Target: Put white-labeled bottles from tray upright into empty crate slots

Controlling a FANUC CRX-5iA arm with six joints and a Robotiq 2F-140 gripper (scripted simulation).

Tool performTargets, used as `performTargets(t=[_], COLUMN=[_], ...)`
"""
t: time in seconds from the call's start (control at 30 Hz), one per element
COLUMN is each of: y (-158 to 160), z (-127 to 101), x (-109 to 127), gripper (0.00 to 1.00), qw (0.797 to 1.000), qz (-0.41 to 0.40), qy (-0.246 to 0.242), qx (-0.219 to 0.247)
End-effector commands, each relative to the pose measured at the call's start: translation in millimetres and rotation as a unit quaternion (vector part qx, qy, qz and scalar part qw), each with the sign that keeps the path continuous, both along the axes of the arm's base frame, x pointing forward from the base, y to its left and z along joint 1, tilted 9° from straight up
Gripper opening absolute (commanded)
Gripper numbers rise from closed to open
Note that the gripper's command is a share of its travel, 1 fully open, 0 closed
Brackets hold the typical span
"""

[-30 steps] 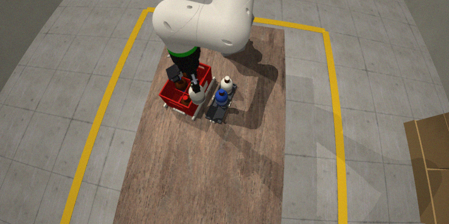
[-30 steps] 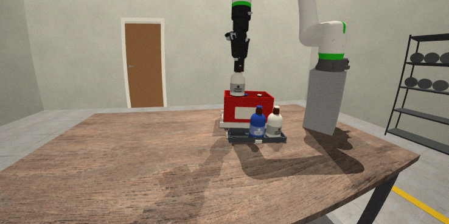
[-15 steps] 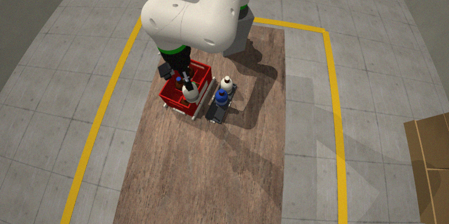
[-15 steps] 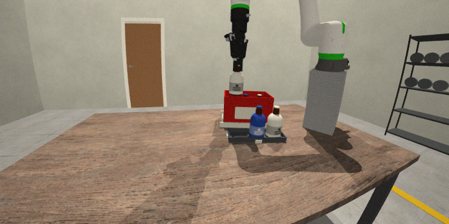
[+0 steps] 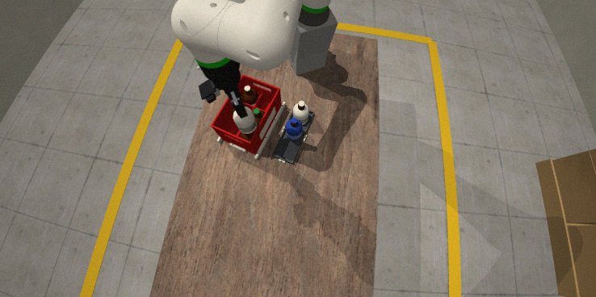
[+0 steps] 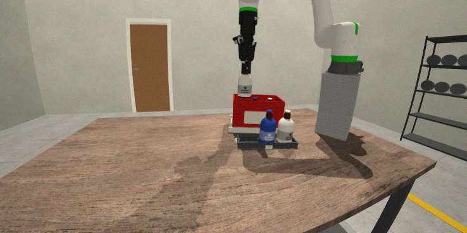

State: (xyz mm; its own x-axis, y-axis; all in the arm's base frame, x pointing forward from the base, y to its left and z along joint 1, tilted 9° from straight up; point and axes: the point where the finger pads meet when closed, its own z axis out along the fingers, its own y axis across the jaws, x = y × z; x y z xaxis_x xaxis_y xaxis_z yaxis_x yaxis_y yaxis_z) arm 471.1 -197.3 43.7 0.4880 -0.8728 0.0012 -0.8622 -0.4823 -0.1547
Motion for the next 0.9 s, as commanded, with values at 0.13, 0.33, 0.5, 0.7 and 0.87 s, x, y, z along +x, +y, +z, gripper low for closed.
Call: performTargets(t=[0.13,0.33,0.5,0.7,0.87], y=[-11.4,-24.7,-35.3,-43.2,-52.6], z=[-0.2,-1.5,-2.5,-3.3,-4.2], x=[-1.4,-3.9,-5.9,-7.4,-9.1], gripper=[0.1,0.1,0.1,0.1,0.1], qw=[1.0,1.0,1.0,1.0,1.0], qz=[0.0,0.0,0.0,0.0,0.0], qy=[-0.001,-0.001,-0.001,-0.001,-0.001], qx=[0.0,0.0,0.0,0.0,0.0])
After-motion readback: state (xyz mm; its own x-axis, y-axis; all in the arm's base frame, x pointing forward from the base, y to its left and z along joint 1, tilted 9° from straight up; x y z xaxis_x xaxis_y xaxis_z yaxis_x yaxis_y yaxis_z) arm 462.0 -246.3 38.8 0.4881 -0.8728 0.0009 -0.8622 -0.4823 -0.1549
